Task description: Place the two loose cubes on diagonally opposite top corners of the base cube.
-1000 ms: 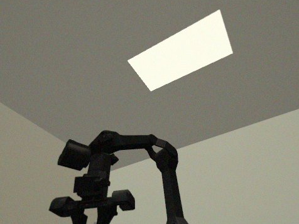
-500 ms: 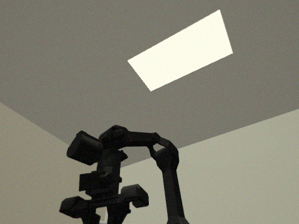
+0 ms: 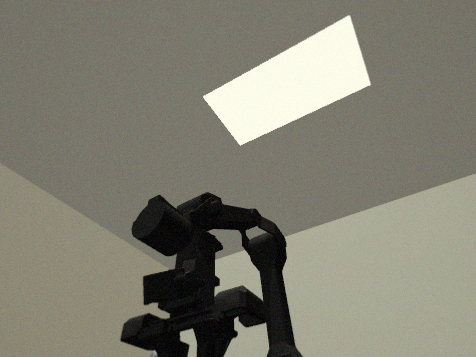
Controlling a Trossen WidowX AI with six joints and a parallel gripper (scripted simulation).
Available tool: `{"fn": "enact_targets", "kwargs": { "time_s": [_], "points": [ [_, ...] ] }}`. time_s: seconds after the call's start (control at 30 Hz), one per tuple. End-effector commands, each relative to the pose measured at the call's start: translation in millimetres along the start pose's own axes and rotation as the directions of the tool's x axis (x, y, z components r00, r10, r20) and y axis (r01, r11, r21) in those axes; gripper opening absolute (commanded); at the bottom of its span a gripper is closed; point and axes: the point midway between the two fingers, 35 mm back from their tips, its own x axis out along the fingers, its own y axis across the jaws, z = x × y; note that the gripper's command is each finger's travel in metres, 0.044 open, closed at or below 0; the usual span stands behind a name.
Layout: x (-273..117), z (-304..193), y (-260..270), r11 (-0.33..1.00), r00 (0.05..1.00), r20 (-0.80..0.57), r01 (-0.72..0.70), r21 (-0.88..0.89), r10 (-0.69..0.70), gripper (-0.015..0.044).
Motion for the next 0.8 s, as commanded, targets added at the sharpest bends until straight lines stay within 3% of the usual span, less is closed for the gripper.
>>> {"fn": "enact_targets", "kwargs": {
  "time_s": [0.0,0.77],
  "points": [
    [3,0,12,0.999,1.000,0.001,0.004,0.049,-0.004,0.0105],
    [18,-10,87,0.954,1.000,0.001,-0.002,0.301,0.001,0.0105]
  ]
}}
